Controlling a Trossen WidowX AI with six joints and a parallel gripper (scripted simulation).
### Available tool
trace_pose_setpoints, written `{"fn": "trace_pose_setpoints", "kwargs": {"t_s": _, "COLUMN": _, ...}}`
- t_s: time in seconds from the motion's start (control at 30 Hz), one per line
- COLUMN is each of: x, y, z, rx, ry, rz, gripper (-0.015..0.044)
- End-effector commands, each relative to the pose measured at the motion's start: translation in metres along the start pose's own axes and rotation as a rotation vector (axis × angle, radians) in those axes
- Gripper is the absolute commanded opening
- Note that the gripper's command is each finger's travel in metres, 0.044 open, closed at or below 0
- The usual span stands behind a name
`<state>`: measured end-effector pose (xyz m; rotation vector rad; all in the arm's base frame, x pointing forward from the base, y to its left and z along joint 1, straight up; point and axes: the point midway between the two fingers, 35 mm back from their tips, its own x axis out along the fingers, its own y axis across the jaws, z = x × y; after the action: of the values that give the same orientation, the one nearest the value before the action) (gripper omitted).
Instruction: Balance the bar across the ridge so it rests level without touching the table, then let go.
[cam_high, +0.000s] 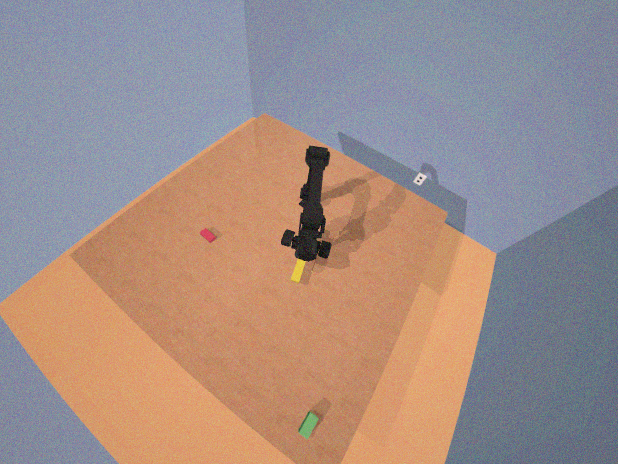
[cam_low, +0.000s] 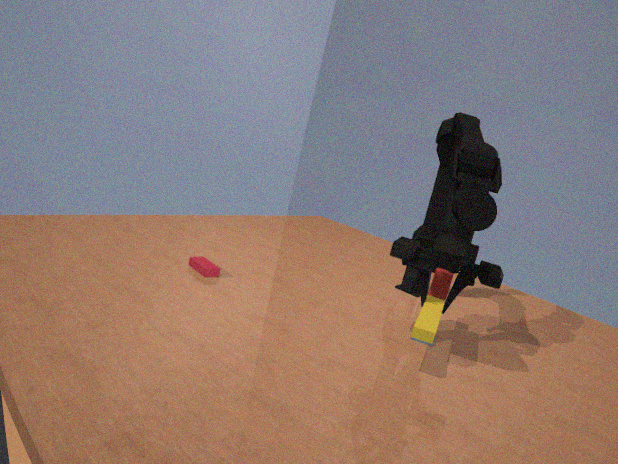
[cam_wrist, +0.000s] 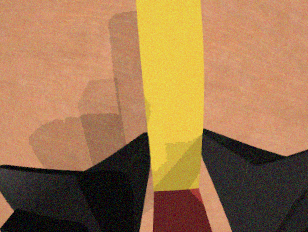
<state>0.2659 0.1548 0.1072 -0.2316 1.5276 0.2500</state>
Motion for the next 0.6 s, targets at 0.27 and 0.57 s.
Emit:
{"fn": "trace_pose_setpoints", "kwargs": {"t_s": 0.27, "x": 0.0000, "y": 0.0000, "z": 0.0000, "rx": 0.000, "ry": 0.000, "rz": 0.000, "gripper": 0.0000}}
{"fn": "trace_pose_setpoints", "kwargs": {"t_s": 0.57, "x": 0.0000, "y": 0.0000, "z": 0.0000, "rx": 0.000, "ry": 0.000, "rz": 0.000, "gripper": 0.0167}}
